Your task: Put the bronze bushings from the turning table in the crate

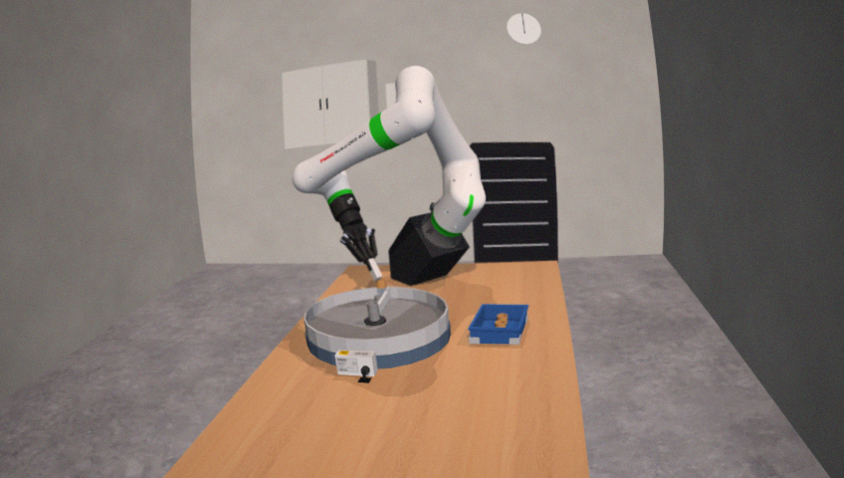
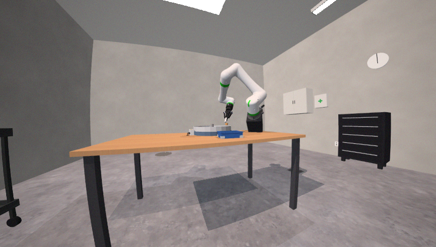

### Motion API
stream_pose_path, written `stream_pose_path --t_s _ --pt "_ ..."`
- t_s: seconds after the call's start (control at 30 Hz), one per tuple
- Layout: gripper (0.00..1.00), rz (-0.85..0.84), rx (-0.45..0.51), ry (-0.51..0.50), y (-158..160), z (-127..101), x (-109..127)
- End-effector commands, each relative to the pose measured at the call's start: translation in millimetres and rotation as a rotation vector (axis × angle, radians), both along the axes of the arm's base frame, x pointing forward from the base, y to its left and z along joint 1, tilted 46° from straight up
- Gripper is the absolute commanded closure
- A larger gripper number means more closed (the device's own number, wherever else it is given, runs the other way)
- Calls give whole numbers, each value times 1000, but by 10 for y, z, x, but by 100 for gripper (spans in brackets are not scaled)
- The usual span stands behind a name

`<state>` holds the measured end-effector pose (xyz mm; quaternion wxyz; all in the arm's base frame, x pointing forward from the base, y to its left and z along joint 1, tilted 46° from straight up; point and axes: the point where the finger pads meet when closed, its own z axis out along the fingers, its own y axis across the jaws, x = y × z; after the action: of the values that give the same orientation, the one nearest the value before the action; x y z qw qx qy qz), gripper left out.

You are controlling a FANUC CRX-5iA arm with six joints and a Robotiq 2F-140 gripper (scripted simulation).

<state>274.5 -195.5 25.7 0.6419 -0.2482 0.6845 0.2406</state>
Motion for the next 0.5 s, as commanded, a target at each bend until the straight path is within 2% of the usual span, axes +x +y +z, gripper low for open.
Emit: stream_pose_path --t_s 0.0,0.47 --pt "100 0 0 0 -79 112 -91" --pt "100 0 0 0 -297 435 -350"
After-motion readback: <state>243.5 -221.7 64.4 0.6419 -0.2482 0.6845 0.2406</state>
